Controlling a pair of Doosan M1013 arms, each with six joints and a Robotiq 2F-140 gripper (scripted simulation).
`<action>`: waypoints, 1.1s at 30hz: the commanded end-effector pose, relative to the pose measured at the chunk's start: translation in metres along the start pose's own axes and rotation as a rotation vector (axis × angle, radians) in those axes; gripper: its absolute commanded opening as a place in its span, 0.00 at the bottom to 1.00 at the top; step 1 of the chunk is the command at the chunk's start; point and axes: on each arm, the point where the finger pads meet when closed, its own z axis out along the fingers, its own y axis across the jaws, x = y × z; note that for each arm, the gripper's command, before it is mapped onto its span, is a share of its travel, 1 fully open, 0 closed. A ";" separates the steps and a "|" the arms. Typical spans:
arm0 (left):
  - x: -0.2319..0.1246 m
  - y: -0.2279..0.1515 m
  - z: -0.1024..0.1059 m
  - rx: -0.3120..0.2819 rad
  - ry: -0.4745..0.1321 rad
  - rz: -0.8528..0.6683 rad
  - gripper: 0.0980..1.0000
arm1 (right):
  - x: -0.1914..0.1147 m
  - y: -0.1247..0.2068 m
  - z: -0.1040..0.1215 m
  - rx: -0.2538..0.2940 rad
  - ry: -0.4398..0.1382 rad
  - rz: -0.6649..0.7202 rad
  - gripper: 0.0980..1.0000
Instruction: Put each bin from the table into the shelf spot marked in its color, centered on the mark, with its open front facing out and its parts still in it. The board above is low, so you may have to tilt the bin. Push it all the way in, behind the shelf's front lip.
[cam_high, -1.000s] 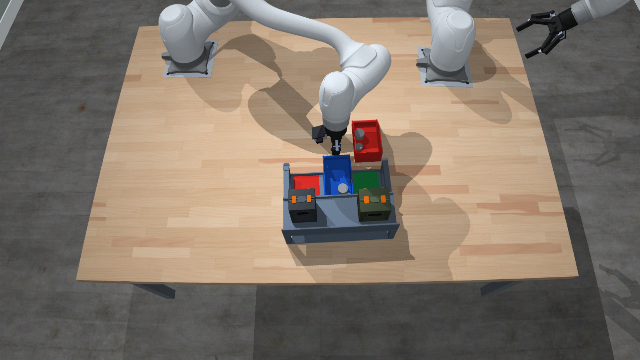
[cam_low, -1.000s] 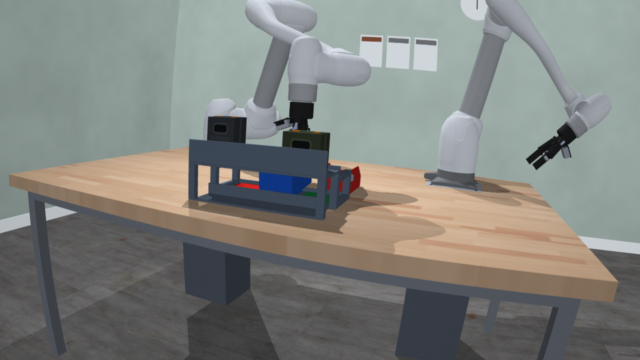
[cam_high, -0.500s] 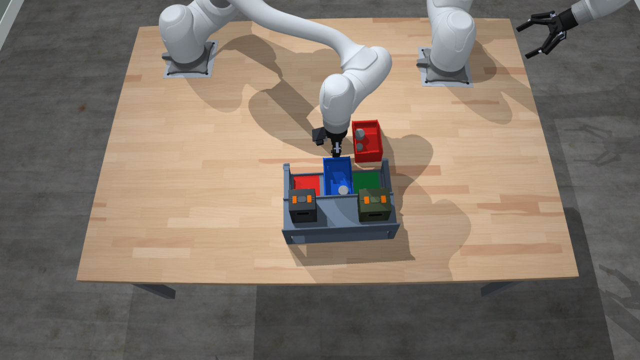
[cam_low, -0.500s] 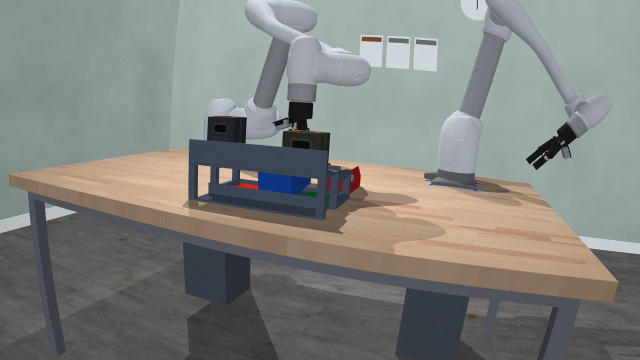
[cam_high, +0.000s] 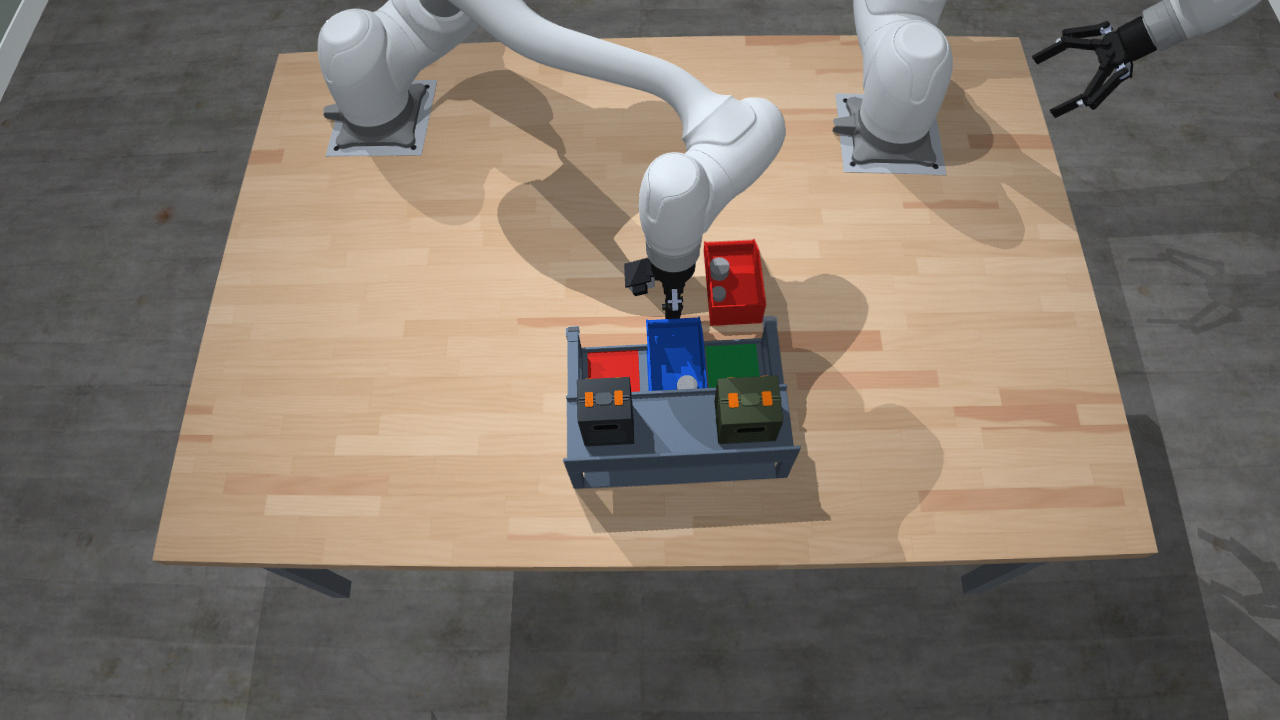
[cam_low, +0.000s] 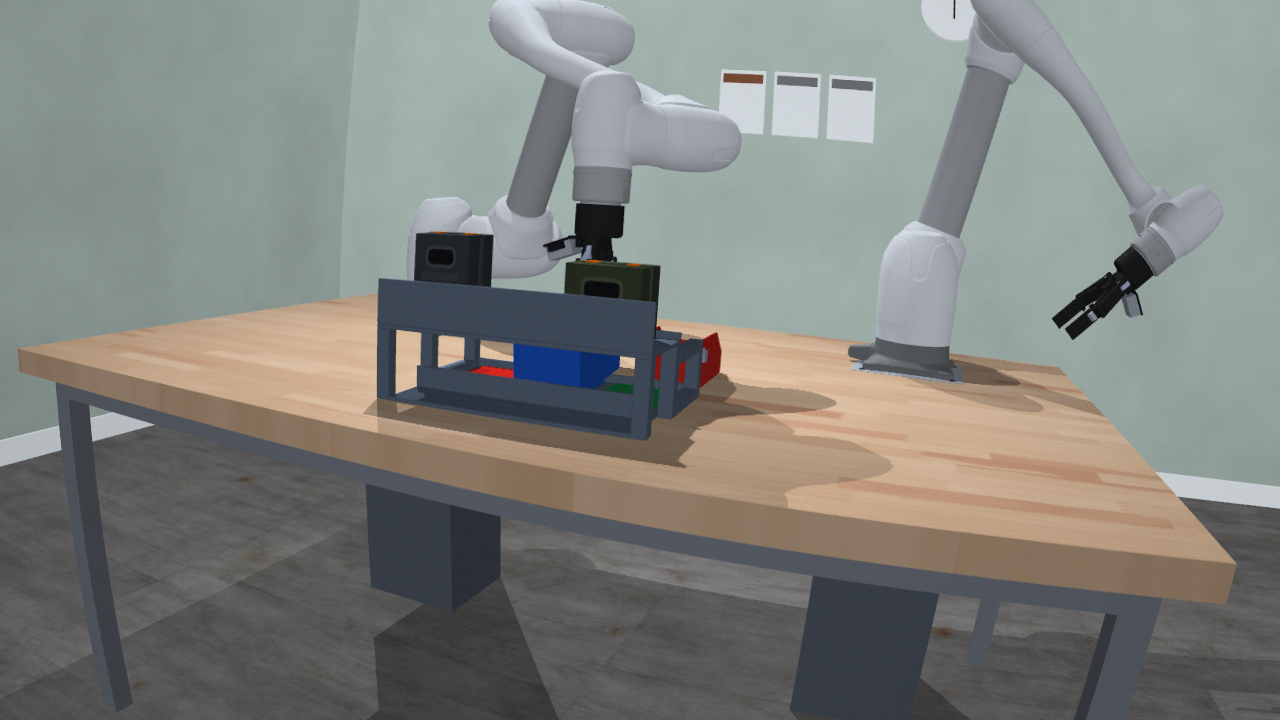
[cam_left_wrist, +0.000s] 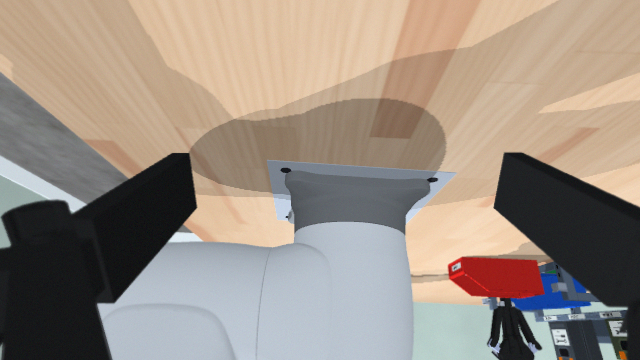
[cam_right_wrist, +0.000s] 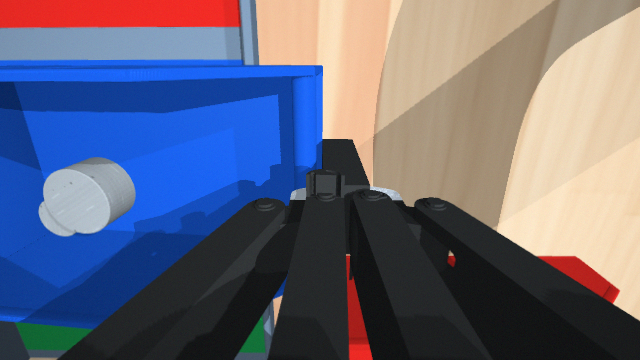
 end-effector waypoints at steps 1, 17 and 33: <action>0.000 0.000 0.000 0.000 0.001 0.000 1.00 | 0.000 -0.002 -0.001 0.001 -0.001 0.000 0.00; 0.000 0.000 0.000 0.000 0.001 0.000 1.00 | 0.000 -0.013 -0.001 0.001 -0.001 0.000 0.00; 0.000 0.000 0.000 0.000 0.001 0.000 1.00 | 0.000 -0.023 -0.001 0.001 -0.001 0.000 0.00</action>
